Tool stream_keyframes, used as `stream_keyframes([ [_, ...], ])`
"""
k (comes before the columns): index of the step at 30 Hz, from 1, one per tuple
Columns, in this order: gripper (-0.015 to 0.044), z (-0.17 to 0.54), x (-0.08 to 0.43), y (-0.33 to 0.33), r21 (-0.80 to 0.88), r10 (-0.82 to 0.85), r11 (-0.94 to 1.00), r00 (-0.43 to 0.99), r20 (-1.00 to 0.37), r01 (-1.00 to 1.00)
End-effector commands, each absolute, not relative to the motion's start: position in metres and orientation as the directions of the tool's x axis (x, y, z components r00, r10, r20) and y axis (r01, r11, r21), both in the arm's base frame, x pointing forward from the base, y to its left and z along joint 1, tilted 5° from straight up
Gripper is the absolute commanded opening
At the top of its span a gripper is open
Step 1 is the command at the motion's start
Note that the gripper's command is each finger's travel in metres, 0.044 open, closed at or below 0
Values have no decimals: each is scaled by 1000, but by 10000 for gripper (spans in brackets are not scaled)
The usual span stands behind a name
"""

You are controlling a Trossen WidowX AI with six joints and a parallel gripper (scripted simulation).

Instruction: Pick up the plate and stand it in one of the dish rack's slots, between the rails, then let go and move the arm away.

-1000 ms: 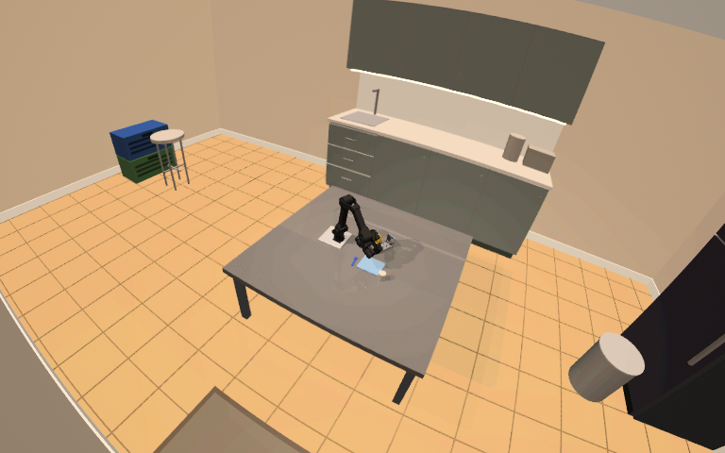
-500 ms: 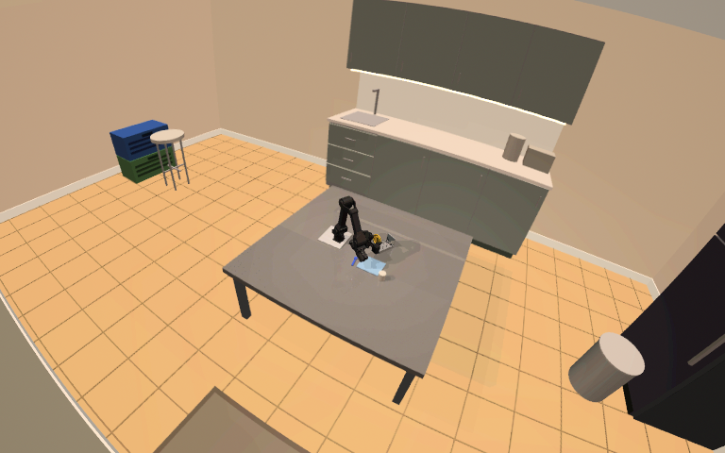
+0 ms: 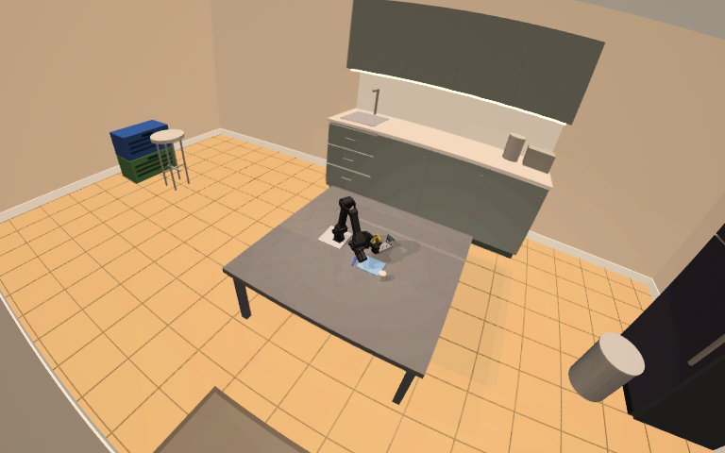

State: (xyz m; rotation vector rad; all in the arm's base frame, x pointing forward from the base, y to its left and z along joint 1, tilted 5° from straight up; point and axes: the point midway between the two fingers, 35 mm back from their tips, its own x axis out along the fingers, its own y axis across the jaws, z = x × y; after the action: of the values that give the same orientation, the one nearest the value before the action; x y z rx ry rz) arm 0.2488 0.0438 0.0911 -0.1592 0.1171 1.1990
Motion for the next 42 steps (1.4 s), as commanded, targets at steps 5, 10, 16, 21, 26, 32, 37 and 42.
stream_keyframes([
  [5,0,75,251,50,-50,918,355,358,-172,-934],
  [10,0,69,253,54,-54,917,354,358,-176,-934],
  [16,0,64,256,59,-59,916,354,359,-178,-933],
  [21,0,62,258,63,-61,915,353,359,-183,-933],
  [26,0,62,260,68,-62,915,354,359,-184,-933],
  [32,0,61,262,74,-62,915,354,360,-185,-933],
  [37,0,62,263,79,-63,915,355,360,-183,-933],
  [42,0,60,264,81,-64,915,355,360,-182,-933],
])
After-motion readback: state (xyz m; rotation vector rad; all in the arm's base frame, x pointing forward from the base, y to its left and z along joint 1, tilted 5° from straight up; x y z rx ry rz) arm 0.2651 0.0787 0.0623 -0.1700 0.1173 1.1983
